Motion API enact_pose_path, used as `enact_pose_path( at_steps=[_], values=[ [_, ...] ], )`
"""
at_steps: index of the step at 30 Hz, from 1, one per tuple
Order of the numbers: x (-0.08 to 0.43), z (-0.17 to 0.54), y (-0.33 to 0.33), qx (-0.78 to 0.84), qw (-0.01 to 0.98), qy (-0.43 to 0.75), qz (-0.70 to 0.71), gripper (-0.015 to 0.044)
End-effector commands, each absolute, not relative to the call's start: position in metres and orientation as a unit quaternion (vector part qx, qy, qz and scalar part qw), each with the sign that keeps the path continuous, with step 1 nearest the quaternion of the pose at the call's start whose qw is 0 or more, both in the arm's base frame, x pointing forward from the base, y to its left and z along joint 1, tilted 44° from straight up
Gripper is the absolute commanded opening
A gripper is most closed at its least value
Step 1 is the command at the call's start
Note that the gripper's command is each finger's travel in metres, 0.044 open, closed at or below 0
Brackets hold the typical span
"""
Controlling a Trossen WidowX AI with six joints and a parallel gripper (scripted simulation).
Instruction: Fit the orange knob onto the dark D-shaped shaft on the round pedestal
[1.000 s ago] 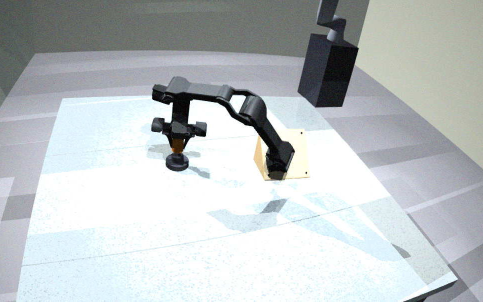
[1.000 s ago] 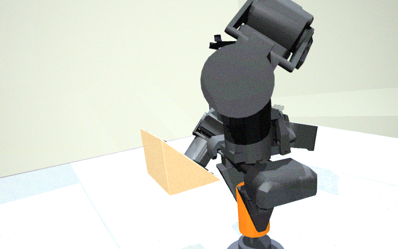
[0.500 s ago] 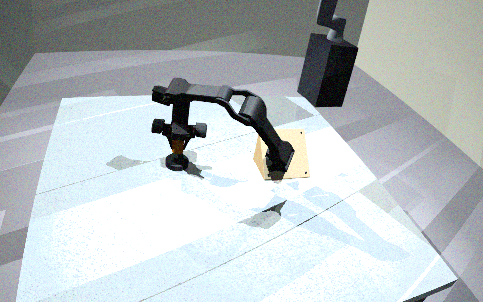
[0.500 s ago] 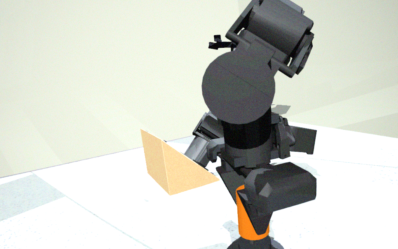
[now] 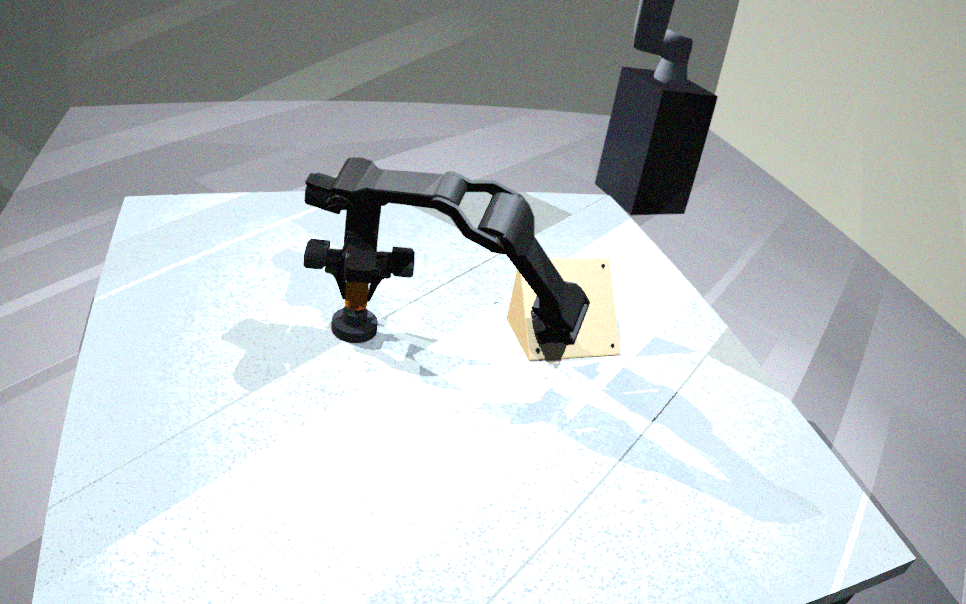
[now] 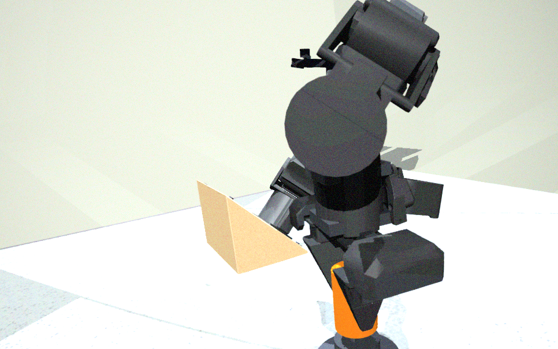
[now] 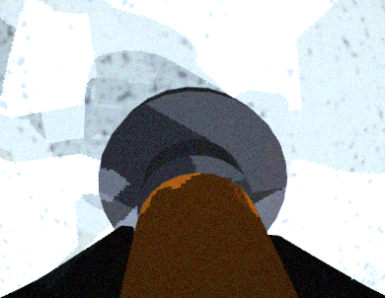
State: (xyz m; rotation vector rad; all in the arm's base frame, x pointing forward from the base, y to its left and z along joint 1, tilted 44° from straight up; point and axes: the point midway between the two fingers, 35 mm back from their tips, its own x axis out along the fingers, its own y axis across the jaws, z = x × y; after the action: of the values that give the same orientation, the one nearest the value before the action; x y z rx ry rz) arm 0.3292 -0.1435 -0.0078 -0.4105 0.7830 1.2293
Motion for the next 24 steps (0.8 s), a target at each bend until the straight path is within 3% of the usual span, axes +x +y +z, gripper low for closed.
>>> enact_pose_path(
  at_steps=[1, 24],
  values=[
    [0.3287, -0.0102, -0.1408, -0.199, 0.723, 0.345, 0.564, 0.0],
    [0.3313, -0.0164, -0.1358, -0.168, 0.732, 0.369, 0.548, 0.0]
  ],
)
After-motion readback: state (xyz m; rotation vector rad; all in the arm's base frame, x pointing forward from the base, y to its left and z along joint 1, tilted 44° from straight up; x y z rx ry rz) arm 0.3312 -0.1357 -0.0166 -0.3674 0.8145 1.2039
